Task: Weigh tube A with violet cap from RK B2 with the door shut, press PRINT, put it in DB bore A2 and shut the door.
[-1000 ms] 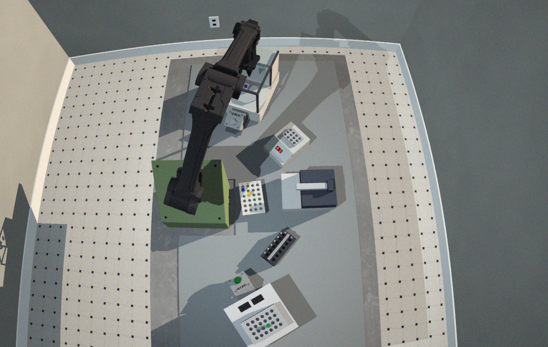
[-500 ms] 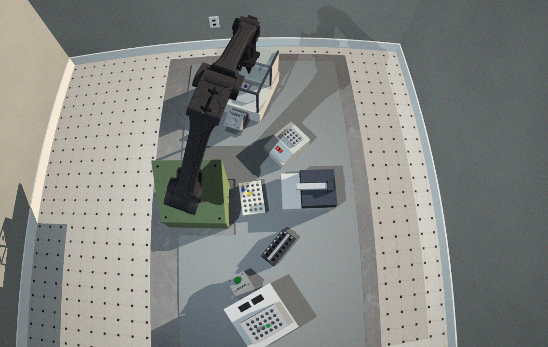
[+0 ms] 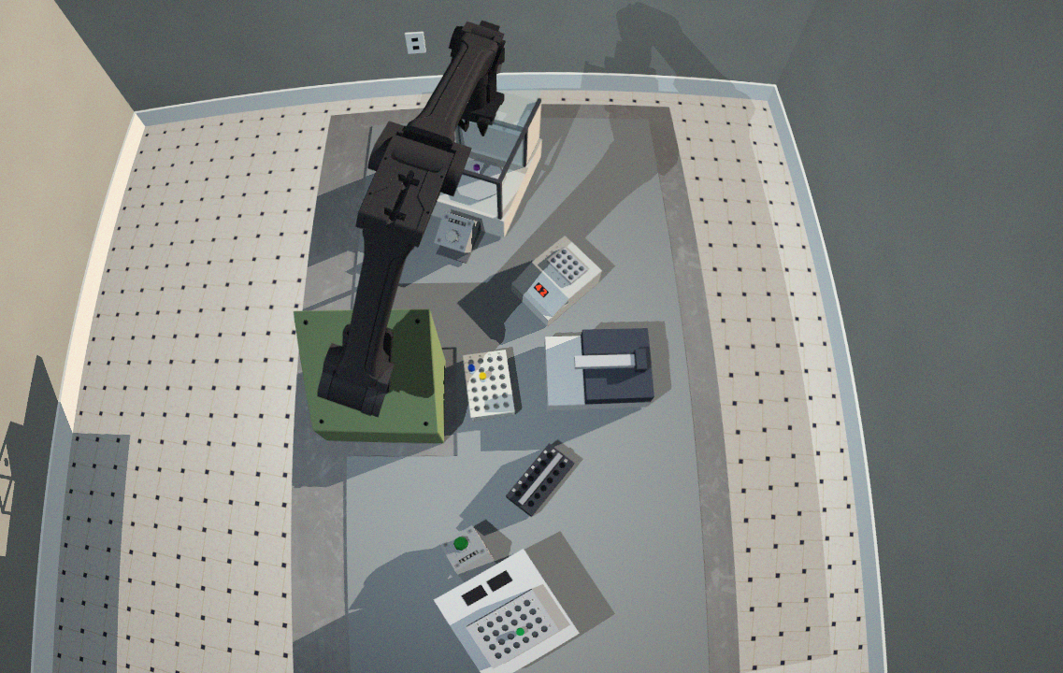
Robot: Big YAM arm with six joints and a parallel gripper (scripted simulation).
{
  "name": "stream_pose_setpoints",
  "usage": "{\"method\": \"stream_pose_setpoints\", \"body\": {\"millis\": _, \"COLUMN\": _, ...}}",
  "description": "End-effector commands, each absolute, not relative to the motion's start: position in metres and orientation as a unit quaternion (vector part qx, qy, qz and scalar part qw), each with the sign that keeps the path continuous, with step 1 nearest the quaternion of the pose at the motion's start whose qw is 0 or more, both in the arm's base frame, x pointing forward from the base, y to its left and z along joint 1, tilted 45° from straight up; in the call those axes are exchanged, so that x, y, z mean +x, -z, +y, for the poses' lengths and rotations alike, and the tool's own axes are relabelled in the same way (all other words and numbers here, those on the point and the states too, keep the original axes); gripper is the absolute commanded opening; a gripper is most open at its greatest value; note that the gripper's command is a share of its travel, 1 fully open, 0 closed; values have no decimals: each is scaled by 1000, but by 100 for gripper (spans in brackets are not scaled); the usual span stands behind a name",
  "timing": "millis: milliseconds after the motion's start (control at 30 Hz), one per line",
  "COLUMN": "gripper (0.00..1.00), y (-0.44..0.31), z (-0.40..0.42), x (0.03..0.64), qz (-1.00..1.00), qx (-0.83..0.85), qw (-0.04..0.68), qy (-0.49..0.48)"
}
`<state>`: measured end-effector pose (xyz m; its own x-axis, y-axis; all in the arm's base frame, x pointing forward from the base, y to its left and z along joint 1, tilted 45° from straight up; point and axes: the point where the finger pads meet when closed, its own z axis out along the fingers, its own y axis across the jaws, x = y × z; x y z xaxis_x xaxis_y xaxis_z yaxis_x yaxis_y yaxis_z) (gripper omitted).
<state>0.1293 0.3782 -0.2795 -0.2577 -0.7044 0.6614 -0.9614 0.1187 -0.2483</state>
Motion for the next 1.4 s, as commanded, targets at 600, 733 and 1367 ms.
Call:
{"method": "stream_pose_setpoints", "body": {"millis": 600, "gripper": 36, "y": 262, "z": 411, "x": 130, "qz": -729, "qx": 578, "qw": 182, "qy": -318}}
{"method": "stream_pose_setpoints", "body": {"millis": 733, "gripper": 36, "y": 262, "z": 411, "x": 130, "qz": -729, "qx": 578, "qw": 182, "qy": -318}}
{"method": "stream_pose_setpoints", "body": {"millis": 1367, "gripper": 36, "y": 262, "z": 411, "x": 130, "qz": -729, "qx": 578, "qw": 182, "qy": -318}}
